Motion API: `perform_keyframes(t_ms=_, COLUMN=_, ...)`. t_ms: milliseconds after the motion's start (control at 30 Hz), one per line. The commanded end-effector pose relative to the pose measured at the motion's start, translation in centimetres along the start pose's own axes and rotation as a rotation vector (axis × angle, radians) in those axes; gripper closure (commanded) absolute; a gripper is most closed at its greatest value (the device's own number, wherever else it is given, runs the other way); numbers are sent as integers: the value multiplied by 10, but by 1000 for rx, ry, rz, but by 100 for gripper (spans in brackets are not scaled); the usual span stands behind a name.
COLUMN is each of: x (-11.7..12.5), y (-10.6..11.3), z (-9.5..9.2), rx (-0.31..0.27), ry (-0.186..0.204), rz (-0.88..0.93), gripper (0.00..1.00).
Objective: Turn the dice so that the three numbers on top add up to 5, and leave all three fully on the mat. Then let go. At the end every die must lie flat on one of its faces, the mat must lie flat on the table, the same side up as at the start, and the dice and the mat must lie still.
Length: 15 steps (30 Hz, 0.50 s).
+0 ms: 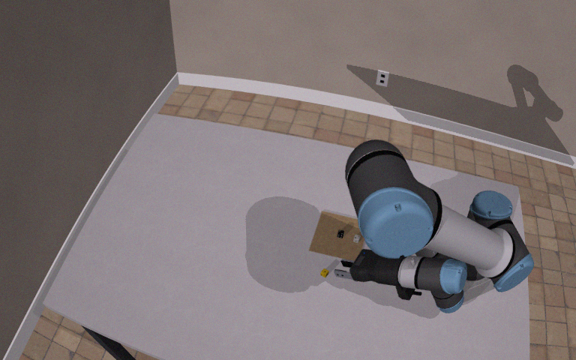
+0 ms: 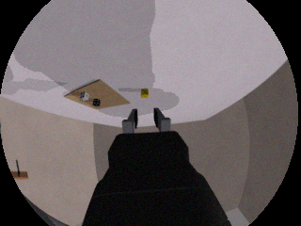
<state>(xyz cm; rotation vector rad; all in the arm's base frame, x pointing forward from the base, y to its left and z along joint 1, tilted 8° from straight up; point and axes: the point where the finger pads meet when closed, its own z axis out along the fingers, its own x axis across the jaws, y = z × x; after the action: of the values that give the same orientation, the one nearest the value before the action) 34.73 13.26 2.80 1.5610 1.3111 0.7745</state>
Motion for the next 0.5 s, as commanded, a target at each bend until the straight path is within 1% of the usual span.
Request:
perform_keyframes(t_ms=0, x=0, y=7, z=-3, rx=1, ry=-2, rz=0, gripper=36)
perform_keyframes(t_ms=233, x=0, y=21, z=-11, rx=1, ry=-2, rz=0, gripper=36)
perform_keyframes(t_ms=467, x=0, y=27, z=-14, rx=1, ry=-2, rz=0, gripper=36)
